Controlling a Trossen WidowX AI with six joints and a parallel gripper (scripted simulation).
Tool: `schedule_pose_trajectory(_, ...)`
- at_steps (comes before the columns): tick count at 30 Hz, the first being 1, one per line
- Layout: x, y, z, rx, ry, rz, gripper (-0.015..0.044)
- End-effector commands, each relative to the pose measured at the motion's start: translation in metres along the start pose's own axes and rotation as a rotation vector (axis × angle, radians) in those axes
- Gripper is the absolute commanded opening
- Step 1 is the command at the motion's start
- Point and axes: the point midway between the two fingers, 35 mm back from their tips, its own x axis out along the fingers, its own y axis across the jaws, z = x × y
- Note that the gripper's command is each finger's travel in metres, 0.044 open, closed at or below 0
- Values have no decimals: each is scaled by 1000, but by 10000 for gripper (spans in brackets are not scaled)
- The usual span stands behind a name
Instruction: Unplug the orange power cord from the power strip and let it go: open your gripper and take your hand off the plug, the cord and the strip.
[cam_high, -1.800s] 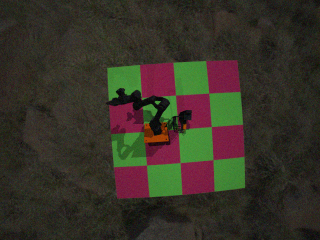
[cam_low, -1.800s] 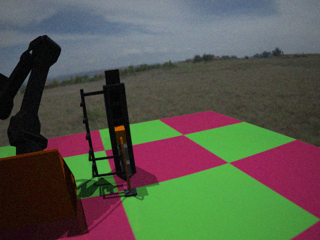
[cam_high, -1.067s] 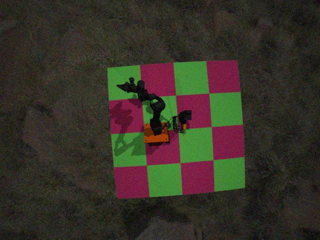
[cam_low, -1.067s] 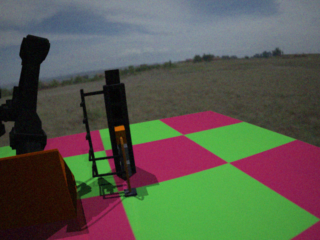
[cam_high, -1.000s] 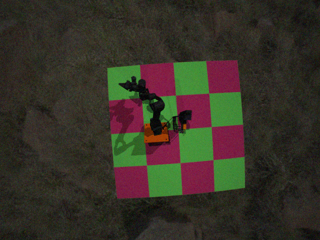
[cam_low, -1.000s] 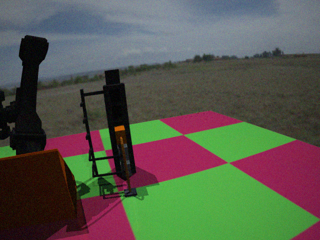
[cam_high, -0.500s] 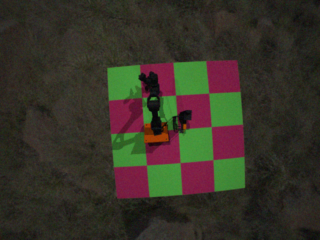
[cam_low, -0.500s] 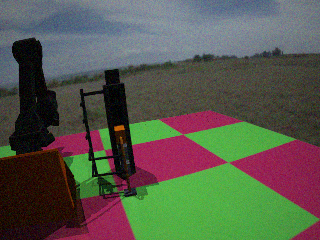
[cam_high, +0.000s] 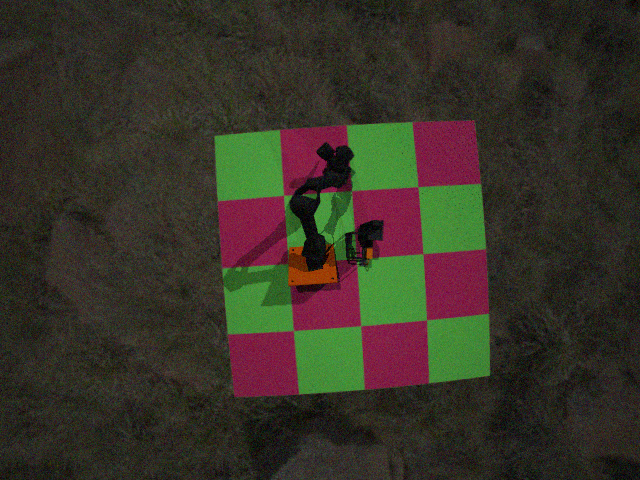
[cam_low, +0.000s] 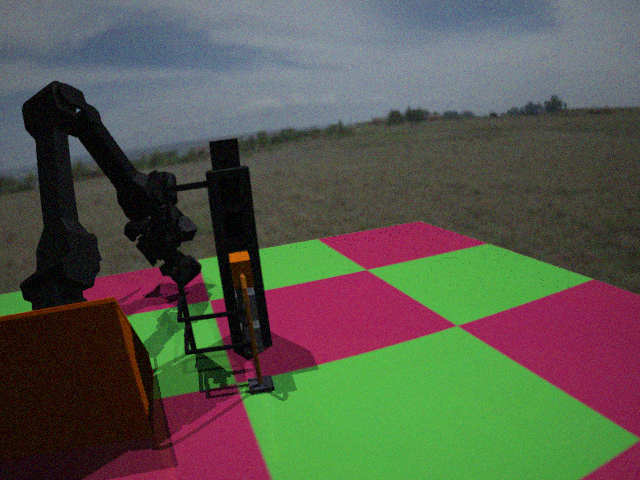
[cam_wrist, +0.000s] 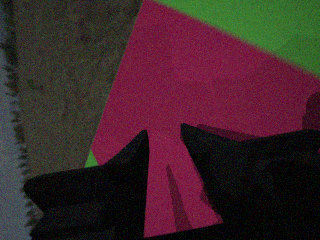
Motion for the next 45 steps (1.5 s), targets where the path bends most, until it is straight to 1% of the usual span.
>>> schedule_pose_trajectory(1,-20,-37,29,18,-71,-128,160)
schedule_pose_trajectory(8,-80,-105,78,73,-209,-378,160)
schedule_pose_trajectory(17,-185,-176,115,179,-368,-686,160)
schedule_pose_trajectory(26,-299,-218,118,319,-497,-951,160)
schedule_pose_trajectory(29,-326,-226,122,275,-525,-1014,160)
schedule_pose_trajectory(32,-359,-223,132,211,-575,-1057,160)
schedule_pose_trajectory(40,-411,-255,83,570,-629,-1135,160)
schedule_pose_trajectory(45,-439,-269,27,922,-653,-1144,160)
